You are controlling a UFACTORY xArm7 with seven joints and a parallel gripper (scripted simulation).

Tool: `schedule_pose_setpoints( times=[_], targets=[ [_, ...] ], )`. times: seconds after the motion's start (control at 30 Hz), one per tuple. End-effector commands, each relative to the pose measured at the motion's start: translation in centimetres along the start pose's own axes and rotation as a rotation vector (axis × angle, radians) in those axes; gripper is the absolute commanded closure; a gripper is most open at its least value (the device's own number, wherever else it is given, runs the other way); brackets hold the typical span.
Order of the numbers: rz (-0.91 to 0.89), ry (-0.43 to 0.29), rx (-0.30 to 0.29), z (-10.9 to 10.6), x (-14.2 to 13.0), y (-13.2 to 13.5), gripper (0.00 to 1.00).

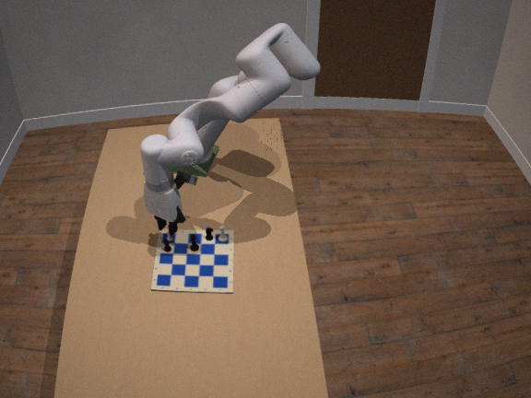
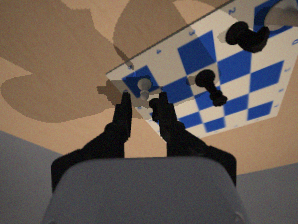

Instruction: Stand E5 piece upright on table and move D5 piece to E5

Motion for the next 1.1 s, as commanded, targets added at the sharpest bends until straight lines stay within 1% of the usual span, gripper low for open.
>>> schedule_pose_setpoints(
  times=[0.0,0.27,0.6,0.87,1.07],
  targets=[
    [0.001,-0.003,0.000,-0.1,-0.1,0.0,0.66],
    [0.001,-0.003,0.000,0.4,-0.1,0.0,0.66],
    [0.001,-0.003,0.000,2.3,-0.1,0.0,0.66],
    [0.001,-0.003,0.000,3.0,-0.1,0.0,0.66],
    [0.001,-0.003,0.000,3.2,-0.1,0.0,0.66]
  ],
)
Point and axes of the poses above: the point where the finger pads meet when closed, its own z axis out along the fingers, its own y axis across the jaws, x = y × z, the point moved 6 cm from there along -z, back along the fingers, and after that the axes turned 10 degrees about -z, right-handed, at the moved point
